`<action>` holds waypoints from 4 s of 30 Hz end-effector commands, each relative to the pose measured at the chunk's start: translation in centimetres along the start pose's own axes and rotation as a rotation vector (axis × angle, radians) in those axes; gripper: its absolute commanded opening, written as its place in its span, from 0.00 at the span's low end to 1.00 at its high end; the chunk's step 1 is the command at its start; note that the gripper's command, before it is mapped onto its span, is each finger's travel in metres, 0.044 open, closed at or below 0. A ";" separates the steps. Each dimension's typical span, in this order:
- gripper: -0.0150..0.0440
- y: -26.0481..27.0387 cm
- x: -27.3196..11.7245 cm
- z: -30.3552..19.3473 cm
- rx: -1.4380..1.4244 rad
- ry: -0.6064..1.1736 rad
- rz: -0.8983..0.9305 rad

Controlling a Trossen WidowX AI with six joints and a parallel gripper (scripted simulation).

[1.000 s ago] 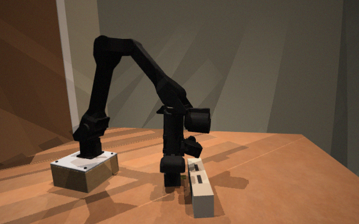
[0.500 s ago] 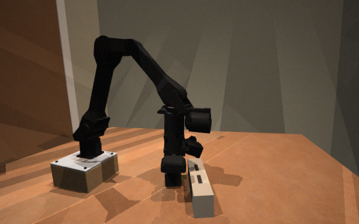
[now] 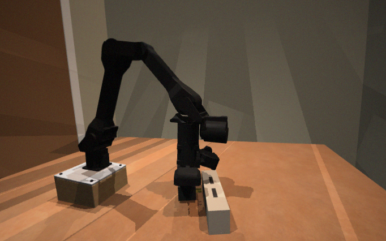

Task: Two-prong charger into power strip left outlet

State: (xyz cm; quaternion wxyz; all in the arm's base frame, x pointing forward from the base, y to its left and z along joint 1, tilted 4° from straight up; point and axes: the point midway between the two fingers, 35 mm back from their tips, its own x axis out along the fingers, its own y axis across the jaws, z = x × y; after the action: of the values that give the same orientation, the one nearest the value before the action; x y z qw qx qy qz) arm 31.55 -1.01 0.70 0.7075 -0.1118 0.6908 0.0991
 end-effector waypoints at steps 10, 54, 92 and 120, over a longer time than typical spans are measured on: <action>0.25 0.1 -0.1 0.3 0.005 -0.003 0.005; 0.25 0.1 -0.1 0.5 0.005 -0.003 0.005; 0.25 0.0 -0.2 1.2 0.005 -0.004 0.005; 0.25 0.0 -0.2 1.7 0.005 -0.004 0.005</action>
State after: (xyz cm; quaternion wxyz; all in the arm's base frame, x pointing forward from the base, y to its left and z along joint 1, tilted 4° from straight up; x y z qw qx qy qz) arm 32.92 -0.59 0.83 0.7063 -0.1105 0.6923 0.0986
